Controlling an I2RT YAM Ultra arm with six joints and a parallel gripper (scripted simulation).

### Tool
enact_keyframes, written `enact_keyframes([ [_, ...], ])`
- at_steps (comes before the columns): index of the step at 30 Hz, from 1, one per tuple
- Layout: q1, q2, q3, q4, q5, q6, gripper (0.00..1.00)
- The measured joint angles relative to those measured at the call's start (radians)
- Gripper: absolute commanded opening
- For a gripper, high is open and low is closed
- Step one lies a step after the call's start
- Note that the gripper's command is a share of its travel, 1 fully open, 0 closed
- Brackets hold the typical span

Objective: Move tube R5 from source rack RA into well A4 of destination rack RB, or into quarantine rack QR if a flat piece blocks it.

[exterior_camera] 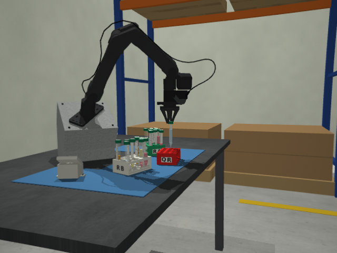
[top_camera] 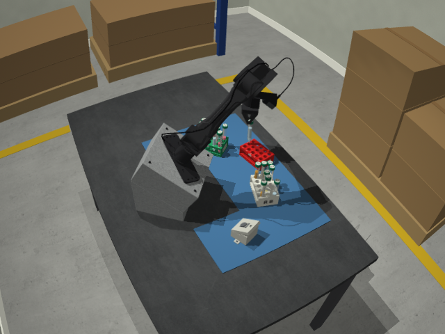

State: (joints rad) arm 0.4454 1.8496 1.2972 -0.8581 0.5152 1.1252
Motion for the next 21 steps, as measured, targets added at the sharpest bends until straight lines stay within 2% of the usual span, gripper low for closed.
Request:
enact_keyframes([
  [21, -0.011, 0.004, -0.013, 0.027, -0.001, -0.011, 0.0],
])
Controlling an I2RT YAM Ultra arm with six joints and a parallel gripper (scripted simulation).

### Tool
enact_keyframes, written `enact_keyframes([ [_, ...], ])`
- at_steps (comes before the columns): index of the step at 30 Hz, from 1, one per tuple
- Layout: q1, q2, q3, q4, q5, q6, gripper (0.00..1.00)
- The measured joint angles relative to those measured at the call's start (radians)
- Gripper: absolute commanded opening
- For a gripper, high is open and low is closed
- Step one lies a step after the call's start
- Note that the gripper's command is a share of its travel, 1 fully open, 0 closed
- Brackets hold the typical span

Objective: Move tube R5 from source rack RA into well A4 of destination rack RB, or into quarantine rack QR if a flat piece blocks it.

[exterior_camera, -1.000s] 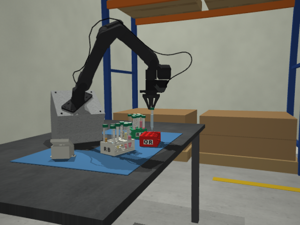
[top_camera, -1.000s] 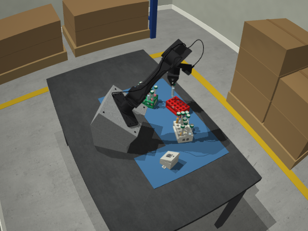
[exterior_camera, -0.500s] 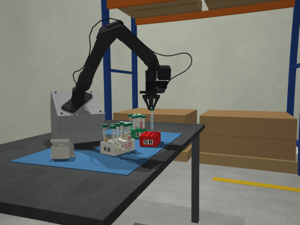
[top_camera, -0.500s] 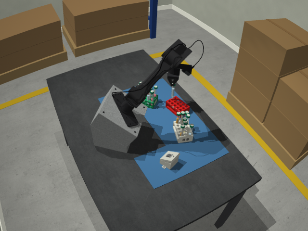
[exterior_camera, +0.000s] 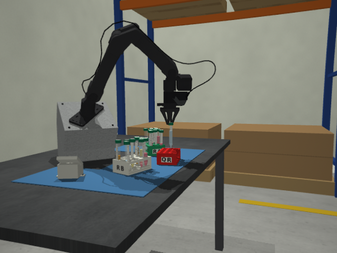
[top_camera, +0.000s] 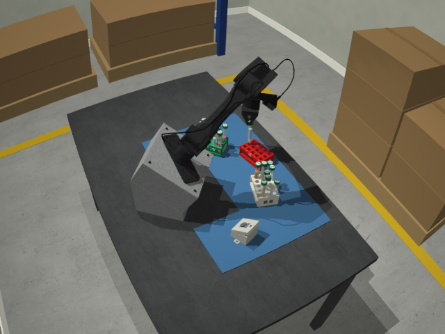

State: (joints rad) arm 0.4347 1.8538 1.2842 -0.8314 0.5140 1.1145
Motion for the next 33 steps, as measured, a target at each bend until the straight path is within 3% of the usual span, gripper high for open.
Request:
enact_keyframes([
  [33, -0.026, 0.018, -0.025, 0.05, -0.005, -0.026, 0.0],
])
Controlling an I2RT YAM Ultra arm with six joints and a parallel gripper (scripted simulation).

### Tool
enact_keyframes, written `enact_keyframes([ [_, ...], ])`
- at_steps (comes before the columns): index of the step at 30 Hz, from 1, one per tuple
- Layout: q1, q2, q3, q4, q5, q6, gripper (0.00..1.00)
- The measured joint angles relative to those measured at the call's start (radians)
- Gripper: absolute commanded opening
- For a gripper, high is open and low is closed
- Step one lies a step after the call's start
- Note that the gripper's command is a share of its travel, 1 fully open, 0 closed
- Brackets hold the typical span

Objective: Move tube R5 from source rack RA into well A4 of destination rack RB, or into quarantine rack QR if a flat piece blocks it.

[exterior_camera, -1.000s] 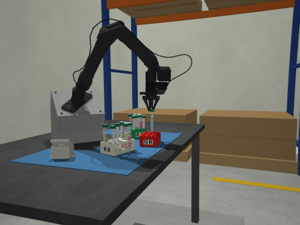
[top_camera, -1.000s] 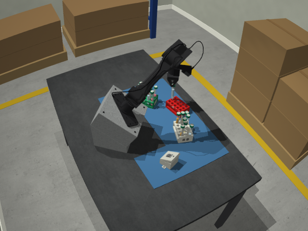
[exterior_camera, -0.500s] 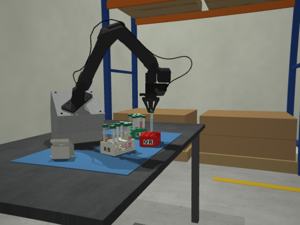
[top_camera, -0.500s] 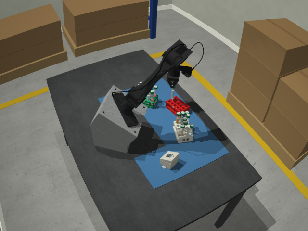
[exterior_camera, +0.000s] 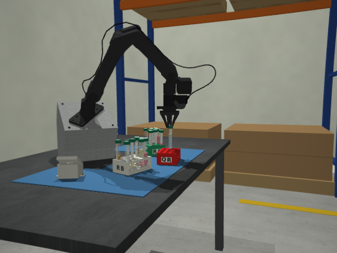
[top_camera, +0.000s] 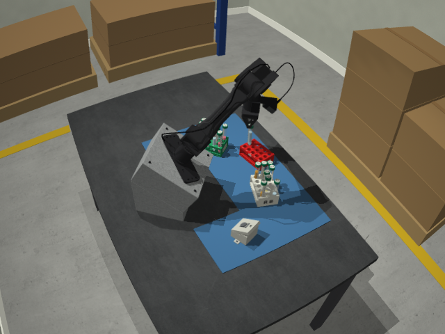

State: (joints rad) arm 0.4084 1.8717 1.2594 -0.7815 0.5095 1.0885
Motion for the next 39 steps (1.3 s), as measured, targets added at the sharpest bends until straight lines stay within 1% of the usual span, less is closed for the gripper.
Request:
enact_keyframes([
  [39, -0.025, 0.024, -0.033, 0.08, -0.008, -0.031, 0.0],
])
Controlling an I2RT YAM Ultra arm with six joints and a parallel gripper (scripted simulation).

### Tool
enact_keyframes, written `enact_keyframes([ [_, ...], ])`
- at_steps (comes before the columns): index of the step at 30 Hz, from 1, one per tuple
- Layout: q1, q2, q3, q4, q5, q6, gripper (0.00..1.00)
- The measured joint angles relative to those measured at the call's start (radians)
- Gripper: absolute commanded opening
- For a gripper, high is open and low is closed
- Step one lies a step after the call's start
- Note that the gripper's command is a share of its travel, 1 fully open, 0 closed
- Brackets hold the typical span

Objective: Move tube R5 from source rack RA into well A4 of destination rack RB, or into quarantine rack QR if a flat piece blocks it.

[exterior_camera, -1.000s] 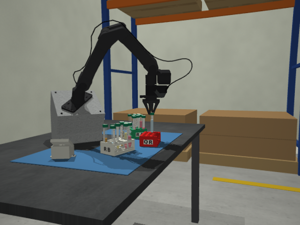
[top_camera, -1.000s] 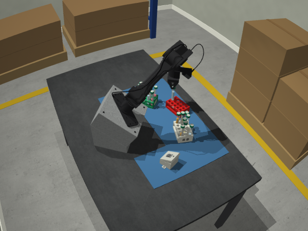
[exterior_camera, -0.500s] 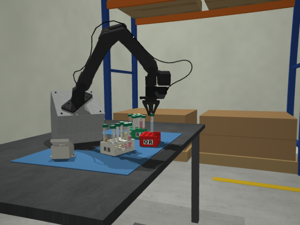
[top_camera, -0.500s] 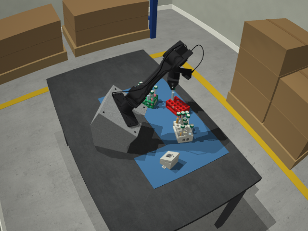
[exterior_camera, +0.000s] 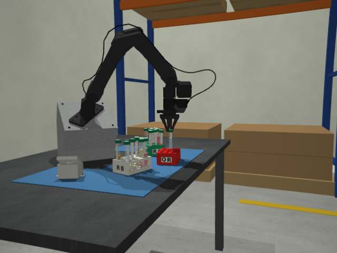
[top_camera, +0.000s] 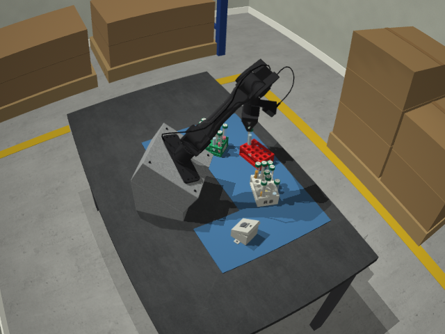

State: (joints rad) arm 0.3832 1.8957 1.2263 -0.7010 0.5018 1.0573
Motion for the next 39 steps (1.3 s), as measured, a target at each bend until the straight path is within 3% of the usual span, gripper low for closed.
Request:
enact_keyframes([
  [39, -0.019, 0.023, -0.02, 0.054, -0.005, -0.025, 0.0],
])
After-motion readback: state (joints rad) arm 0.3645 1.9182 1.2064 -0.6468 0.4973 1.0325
